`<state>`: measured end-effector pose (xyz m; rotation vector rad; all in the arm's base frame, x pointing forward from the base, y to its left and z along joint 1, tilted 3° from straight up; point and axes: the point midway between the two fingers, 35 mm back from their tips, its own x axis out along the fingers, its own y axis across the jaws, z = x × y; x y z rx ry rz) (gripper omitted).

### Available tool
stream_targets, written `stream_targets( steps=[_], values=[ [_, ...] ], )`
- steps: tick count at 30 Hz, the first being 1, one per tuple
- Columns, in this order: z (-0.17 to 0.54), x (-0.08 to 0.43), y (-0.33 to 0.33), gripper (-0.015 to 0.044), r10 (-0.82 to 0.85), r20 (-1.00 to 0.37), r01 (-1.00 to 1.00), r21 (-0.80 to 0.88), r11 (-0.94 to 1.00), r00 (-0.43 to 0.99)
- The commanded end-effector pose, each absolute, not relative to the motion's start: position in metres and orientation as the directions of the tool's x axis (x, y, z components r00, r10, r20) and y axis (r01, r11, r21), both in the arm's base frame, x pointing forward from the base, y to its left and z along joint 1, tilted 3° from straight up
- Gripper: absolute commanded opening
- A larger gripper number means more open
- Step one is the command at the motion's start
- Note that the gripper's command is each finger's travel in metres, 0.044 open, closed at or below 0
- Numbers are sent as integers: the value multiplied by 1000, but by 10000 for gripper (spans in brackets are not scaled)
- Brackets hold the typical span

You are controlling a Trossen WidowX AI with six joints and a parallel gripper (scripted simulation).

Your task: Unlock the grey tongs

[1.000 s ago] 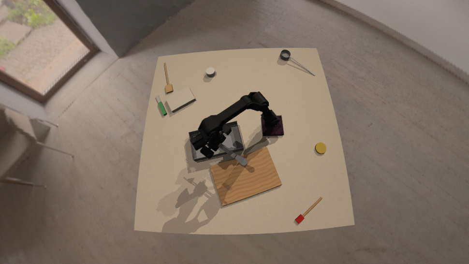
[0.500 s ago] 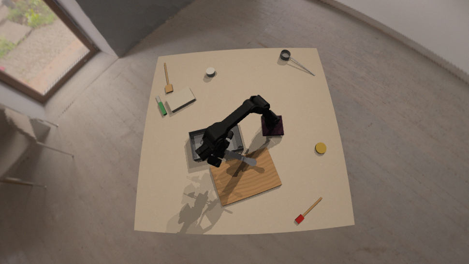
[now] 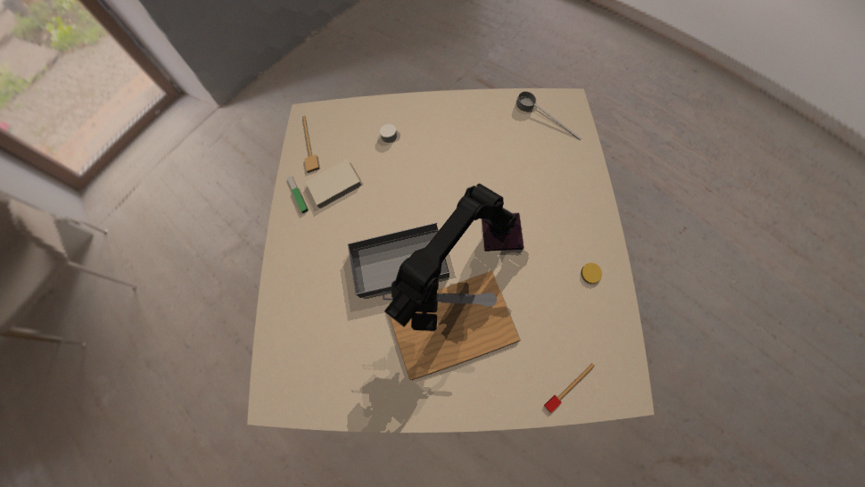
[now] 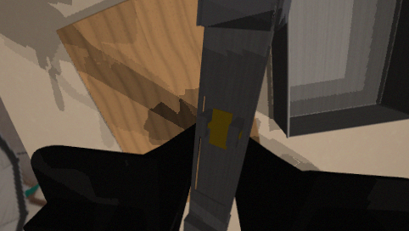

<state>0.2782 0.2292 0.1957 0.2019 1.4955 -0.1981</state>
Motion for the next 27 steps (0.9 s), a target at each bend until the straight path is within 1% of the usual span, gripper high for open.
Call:
stream_targets(
  steps=[1,9,18,21,27],
  values=[
    [195,261,253,-150,-1,-998,122,7,993,64],
    [193,227,289,-150,4,-998,-99,-2,995,60],
    [193,224,291,-150,4,-998,-119,-4,993,63],
    [192,225,293,-150,3,-995,-132,-11,991,101],
    [191,227,298,-150,6,-969,-172,-38,984,246]
  ],
)
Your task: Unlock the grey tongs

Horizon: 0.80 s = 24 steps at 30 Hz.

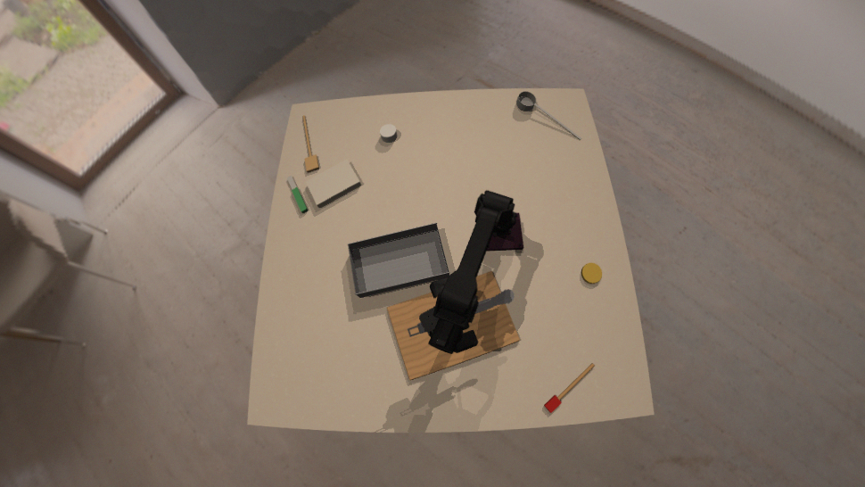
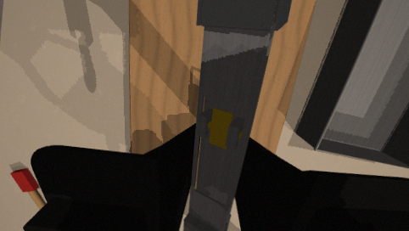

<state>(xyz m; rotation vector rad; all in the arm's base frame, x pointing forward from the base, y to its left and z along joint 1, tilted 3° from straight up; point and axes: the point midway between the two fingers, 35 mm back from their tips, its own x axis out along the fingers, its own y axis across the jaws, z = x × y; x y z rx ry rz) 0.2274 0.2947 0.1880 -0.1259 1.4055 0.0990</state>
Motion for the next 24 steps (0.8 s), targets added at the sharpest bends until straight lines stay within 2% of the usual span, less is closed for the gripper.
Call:
stream_targets(
  steps=[1,12,24],
  values=[
    [191,227,299,-150,8,-963,-178,-42,983,270],
    [197,227,307,-150,43,-852,-214,-82,973,522],
    [210,220,310,-150,93,-666,-206,-93,974,740]
  ],
)
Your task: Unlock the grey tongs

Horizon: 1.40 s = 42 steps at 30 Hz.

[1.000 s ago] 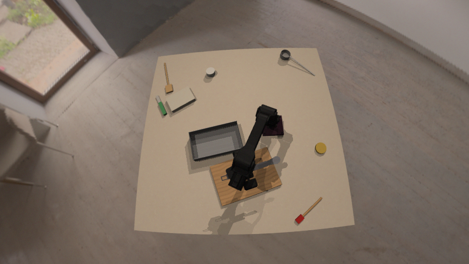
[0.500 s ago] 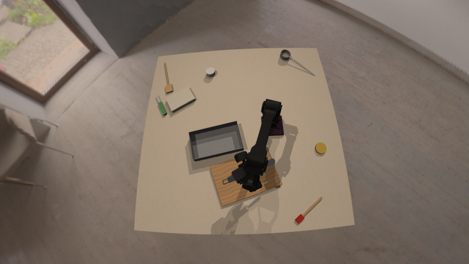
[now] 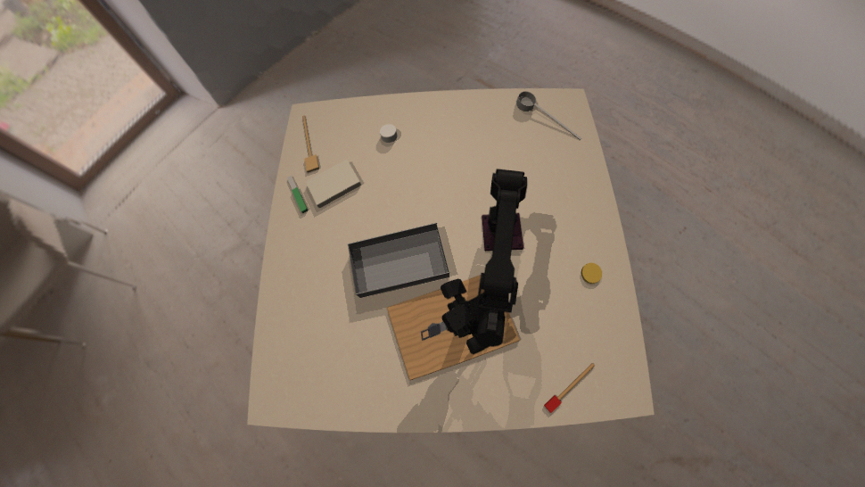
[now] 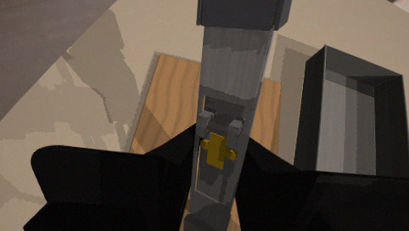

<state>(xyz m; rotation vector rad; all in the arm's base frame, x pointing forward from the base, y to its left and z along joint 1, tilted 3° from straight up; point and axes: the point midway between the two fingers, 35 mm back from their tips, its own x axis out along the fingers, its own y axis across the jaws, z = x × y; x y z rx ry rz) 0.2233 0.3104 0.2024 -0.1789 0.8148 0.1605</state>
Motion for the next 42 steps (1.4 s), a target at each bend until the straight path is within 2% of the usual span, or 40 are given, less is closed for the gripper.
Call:
stream_targets(
  steps=[1,20,42],
  values=[
    [212,219,310,-150,96,-649,-203,-92,975,755],
    [236,191,291,-150,115,-312,-126,-15,992,943],
    [237,190,290,-150,114,-301,-123,-11,992,947]
  ],
)
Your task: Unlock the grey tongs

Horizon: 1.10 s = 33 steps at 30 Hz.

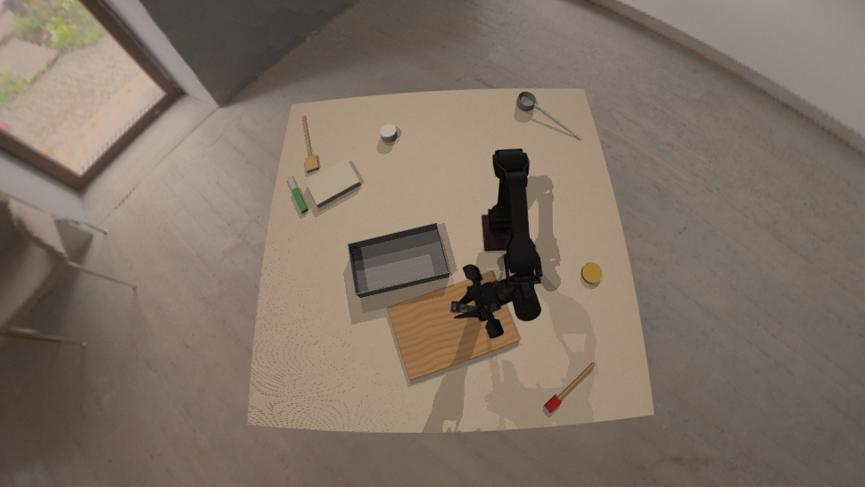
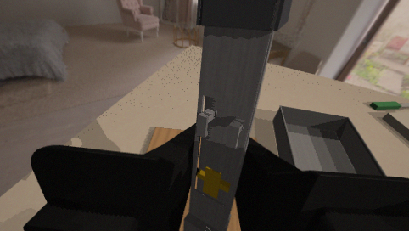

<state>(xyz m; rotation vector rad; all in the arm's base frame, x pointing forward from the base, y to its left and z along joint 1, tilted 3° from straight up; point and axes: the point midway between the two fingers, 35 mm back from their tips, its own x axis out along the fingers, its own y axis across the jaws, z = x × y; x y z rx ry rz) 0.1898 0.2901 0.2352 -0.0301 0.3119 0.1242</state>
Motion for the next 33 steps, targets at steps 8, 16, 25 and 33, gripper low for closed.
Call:
stream_targets(
  steps=[8,16,25,33],
  values=[
    [237,190,290,-150,114,-301,-123,-11,992,947],
    [237,190,290,-150,114,-301,-123,-11,992,947],
    [231,200,297,-150,116,-386,-145,-45,988,915],
    [222,211,305,-150,112,-515,-177,-79,981,850]
  ],
)
